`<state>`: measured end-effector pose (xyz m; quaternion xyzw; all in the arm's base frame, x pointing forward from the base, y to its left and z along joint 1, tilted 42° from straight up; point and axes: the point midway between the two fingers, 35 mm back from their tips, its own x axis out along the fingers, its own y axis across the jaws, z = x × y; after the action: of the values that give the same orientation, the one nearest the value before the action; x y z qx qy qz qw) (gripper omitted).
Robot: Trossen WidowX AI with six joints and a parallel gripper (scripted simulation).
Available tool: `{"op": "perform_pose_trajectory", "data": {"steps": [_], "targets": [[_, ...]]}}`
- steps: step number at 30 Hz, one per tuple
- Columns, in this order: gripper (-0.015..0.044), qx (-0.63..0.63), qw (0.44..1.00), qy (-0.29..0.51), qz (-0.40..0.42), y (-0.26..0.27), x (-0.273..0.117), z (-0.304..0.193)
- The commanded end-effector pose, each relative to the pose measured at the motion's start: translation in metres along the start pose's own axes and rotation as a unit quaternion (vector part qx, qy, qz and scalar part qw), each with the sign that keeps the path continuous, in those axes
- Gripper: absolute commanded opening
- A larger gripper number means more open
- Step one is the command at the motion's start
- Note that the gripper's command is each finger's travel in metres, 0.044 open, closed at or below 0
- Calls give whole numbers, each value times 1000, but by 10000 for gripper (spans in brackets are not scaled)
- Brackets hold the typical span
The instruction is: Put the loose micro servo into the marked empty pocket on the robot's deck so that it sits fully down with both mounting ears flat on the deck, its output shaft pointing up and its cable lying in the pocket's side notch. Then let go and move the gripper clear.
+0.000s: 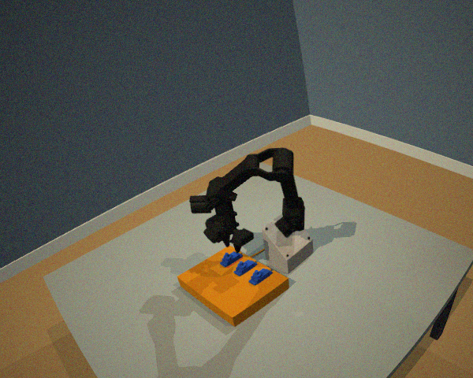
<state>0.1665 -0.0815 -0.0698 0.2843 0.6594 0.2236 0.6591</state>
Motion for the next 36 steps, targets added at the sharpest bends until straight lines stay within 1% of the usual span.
{"op": "perform_pose_trajectory", "data": {"steps": [1, 4, 5, 10, 16, 18, 21, 22, 36], "targets": [[345, -2, 1000, -5, -4, -6, -15, 26], [424, -3, 1000, -5, -5, -8, -33, 56], [440, -4, 1000, -5, -5, -7, -39, 65], [440, -5, 1000, -5, -5, -1, -65, 106], [440, -6, 1000, -5, -5, 0, -68, 107], [440, -7, 1000, -6, -6, 0, -81, 105], [440, -10, 1000, -6, -8, 1, -109, 98], [440, -10, 1000, -6, -9, 1, -112, 97], [440, -10, 1000, -6, -9, 1, -112, 97]]}}
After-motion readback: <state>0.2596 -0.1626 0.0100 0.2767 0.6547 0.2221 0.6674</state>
